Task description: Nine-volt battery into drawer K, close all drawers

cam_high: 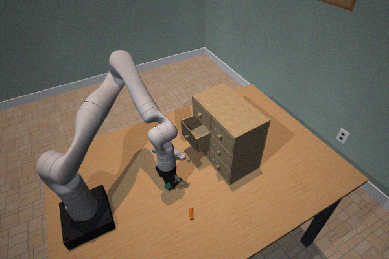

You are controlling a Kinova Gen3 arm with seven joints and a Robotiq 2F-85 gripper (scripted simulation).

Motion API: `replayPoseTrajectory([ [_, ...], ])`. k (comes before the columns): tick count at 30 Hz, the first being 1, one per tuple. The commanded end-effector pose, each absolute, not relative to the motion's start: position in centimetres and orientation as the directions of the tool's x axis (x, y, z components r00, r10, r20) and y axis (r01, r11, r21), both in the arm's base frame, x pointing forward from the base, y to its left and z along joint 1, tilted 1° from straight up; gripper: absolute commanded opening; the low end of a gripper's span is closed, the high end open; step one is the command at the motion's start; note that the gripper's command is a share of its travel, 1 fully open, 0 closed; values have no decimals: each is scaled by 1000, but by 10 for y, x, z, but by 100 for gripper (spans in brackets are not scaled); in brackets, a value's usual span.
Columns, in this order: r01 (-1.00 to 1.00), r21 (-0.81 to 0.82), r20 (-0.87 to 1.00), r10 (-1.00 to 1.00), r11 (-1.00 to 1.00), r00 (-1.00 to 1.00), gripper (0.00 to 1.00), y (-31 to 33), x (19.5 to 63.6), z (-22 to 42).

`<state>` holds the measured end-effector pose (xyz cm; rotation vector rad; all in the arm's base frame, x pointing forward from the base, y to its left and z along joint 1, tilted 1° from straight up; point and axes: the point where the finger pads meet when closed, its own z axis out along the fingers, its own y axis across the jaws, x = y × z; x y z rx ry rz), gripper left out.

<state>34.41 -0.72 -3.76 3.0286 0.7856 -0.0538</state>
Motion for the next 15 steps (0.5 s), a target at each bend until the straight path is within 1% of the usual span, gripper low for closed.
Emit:
replayPoseTrajectory([
  [1,488,4,-24,488,-873,873,23,-4,348,-25],
  [3,488,4,-24,488,-873,873,23,-4,348,-25],
  [15,488,4,-24,488,-873,873,23,-3,349,38],
])
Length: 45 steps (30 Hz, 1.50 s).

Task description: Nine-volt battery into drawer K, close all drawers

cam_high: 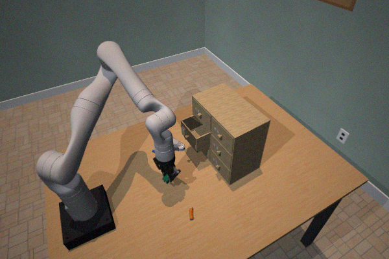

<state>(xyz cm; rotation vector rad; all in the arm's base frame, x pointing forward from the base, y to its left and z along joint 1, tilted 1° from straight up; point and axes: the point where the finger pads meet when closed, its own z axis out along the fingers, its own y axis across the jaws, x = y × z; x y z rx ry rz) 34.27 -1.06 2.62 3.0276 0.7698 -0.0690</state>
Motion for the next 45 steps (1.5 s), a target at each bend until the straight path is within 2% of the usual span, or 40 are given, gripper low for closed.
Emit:
replayPoseTrajectory([
  [1,488,4,-24,488,-873,873,23,-3,349,42],
  [45,516,3,-24,516,-856,856,23,-2,350,52],
])
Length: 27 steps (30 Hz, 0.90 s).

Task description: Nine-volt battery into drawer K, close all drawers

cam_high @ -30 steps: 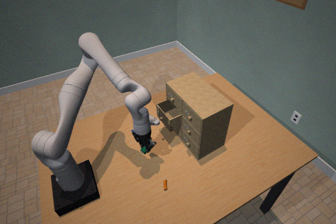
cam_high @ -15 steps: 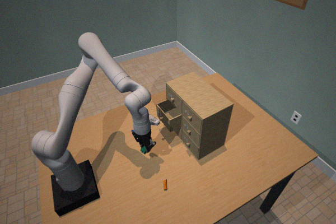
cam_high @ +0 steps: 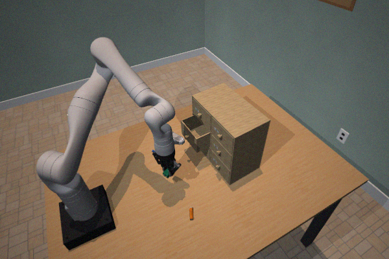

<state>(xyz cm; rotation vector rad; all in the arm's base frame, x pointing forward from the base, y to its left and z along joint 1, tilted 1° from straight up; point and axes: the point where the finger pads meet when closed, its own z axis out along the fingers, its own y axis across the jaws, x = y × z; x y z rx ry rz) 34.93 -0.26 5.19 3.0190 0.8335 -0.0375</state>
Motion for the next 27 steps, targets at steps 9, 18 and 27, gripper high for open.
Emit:
replayPoseTrajectory([
  [9,552,2,-24,551,-834,834,23,-1,350,52],
  [18,591,1,-24,590,-807,807,23,0,351,52],
  [27,647,-1,-24,647,-763,762,23,2,352,52],
])
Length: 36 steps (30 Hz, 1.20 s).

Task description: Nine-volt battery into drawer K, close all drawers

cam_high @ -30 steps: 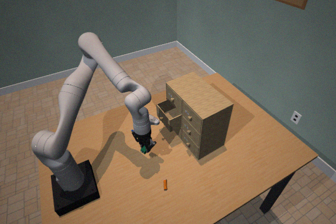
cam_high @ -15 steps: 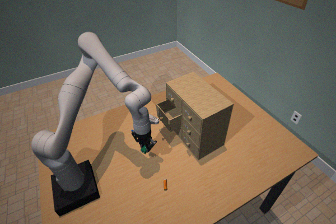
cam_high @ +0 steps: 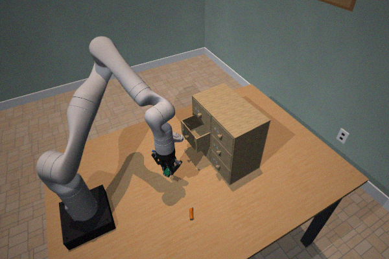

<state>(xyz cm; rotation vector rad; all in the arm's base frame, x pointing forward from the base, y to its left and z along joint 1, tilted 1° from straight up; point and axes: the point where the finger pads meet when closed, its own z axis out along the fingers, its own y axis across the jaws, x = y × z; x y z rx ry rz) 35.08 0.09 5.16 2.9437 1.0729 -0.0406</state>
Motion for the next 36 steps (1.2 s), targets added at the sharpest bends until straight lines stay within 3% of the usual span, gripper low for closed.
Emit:
replayPoseTrajectory([
  [1,647,-1,-24,647,-763,762,23,2,352,52],
  [36,914,-11,-21,913,-407,406,23,13,357,52],
])
